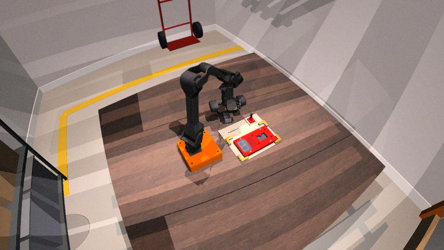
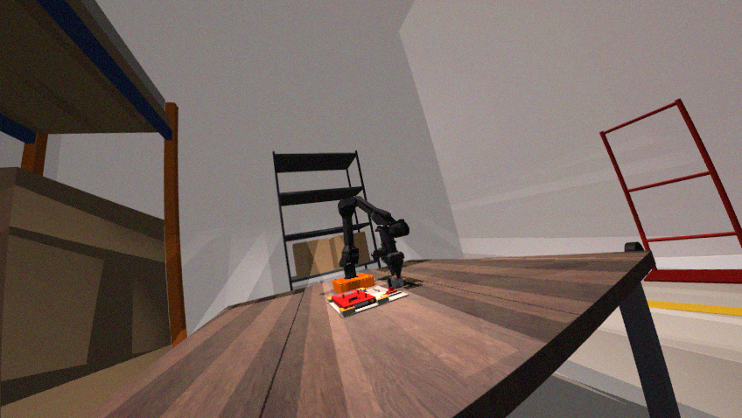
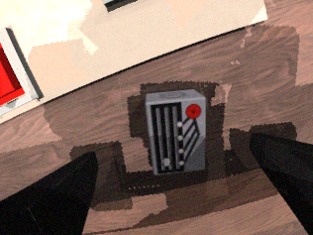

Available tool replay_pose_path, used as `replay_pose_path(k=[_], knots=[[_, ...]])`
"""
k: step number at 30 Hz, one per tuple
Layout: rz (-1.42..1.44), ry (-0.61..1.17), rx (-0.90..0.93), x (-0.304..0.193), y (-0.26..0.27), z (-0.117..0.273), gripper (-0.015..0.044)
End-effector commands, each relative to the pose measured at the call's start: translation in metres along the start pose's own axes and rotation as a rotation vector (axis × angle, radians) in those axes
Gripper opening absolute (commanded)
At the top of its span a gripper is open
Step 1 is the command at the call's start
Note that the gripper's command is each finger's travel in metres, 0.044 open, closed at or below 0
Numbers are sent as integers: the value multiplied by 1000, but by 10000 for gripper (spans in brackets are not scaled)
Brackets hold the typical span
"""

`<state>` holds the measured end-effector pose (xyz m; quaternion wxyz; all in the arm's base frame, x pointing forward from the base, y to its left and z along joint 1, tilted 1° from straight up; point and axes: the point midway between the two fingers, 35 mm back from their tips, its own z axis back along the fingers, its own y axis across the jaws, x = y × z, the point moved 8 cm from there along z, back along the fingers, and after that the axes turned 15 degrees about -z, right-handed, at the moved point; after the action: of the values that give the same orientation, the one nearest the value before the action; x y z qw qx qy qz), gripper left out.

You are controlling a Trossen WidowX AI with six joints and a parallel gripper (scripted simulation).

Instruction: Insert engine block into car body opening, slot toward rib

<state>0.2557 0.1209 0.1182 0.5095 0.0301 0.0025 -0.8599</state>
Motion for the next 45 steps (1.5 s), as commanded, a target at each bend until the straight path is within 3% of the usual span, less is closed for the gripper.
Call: replay_pose_path(k=[1,10,21,29,33,45], knots=[[3,-9,-14,1,-1,-11,440],[3,-9,-15,1,-1,-21,440],[3,-9,-15,1,-1,-21,151],[3,-9,-15,1,-1,-21,98],[3,-9,-14,0,-1,-17,0],[3,-9,-14,-5,4,19,0]])
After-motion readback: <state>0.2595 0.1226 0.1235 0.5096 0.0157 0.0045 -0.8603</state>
